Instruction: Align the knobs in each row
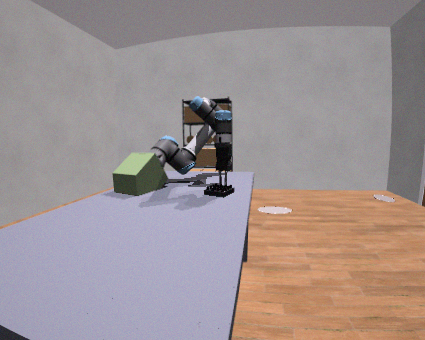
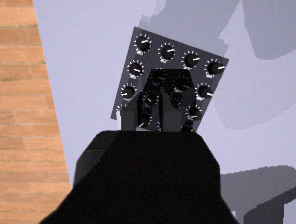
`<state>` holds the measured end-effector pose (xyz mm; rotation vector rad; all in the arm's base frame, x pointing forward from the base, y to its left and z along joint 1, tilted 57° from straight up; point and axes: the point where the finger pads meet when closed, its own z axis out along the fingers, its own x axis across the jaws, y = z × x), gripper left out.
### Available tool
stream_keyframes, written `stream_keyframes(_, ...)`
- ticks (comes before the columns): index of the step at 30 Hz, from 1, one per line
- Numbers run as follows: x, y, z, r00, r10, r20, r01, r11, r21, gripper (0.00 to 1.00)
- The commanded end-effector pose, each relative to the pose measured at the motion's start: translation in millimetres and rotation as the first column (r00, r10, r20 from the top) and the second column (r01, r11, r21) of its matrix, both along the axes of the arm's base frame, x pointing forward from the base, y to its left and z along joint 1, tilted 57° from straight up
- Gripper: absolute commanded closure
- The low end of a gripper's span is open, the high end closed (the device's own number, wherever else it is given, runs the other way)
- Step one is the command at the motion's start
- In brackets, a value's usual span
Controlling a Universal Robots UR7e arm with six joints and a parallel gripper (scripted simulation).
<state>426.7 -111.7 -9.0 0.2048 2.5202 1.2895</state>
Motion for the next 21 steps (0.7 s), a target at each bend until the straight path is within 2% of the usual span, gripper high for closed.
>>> stream_keyframes(1,0.1,-0.6,0.1,1.000,-0.001,0.001,0.001,1.000,-0.001,0.54)
stream_keyframes(21,0.7,0.8,-0.9,1.000,-0.001,0.001,0.001,1.000,-0.001,0.54)
